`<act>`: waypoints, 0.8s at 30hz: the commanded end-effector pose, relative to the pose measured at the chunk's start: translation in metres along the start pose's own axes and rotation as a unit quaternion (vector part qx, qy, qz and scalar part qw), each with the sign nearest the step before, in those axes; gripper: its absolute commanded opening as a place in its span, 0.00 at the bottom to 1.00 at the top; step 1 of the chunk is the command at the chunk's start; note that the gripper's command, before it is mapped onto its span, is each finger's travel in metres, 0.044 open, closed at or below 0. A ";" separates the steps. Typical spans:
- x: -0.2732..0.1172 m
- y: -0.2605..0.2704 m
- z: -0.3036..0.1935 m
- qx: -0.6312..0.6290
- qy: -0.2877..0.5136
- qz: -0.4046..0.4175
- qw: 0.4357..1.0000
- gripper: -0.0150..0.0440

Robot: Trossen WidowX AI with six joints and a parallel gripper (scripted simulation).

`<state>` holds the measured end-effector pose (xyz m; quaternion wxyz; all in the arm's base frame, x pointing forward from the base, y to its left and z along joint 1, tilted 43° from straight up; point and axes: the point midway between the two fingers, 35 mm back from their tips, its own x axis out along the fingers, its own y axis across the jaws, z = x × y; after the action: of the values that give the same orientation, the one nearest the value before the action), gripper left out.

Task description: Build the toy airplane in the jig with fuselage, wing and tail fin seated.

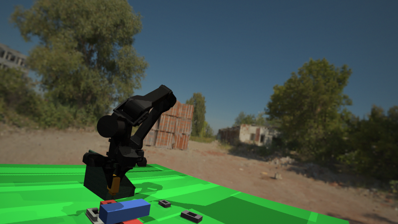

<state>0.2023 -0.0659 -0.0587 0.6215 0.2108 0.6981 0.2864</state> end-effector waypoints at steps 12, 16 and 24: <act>0.025 0.000 -0.001 0.002 0.002 0.001 1.000 0.36; 0.031 0.000 -0.001 0.002 0.002 0.001 1.000 0.36; 0.037 0.000 -0.002 0.002 0.002 0.002 1.000 0.36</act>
<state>0.1959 -0.0436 -0.0841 0.6195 0.2103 0.6997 0.2872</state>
